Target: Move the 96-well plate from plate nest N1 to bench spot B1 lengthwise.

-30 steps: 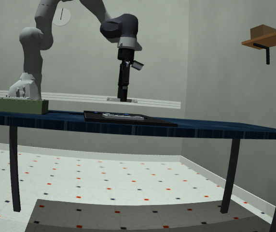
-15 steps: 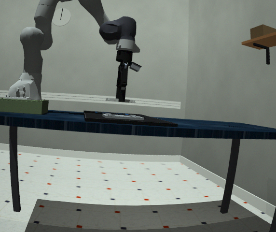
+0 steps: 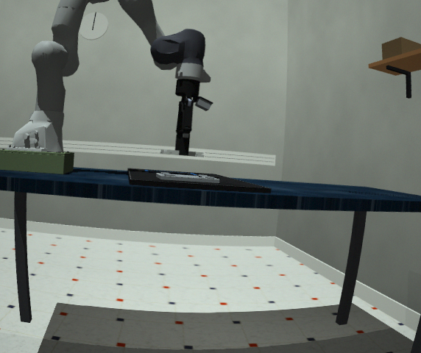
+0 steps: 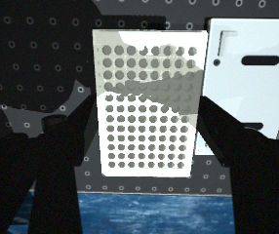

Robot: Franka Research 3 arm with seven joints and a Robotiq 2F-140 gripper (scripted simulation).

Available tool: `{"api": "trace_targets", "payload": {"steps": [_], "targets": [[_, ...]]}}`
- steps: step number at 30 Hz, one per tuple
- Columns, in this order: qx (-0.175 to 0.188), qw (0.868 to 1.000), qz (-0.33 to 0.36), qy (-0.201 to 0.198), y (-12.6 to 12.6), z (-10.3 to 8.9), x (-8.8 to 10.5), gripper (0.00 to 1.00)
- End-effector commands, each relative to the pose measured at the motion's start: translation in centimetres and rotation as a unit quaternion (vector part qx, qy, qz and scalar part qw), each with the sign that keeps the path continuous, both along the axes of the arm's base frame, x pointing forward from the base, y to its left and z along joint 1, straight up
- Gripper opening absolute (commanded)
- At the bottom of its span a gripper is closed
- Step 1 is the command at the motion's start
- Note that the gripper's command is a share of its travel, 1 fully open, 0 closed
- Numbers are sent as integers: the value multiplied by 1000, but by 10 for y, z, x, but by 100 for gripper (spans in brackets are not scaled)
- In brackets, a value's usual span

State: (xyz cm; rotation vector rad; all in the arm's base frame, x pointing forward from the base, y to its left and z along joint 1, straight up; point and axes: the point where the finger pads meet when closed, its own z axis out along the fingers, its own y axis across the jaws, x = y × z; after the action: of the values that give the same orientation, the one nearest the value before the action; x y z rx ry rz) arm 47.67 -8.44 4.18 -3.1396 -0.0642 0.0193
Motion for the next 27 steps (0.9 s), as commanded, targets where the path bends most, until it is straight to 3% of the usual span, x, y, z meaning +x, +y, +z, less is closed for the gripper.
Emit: {"api": "trace_targets", "payload": {"steps": [1,27], "targets": [[-2,1000,-25,-4,5,1,2,60],[-2,1000,-25,-4,85,-1,1,60]]}}
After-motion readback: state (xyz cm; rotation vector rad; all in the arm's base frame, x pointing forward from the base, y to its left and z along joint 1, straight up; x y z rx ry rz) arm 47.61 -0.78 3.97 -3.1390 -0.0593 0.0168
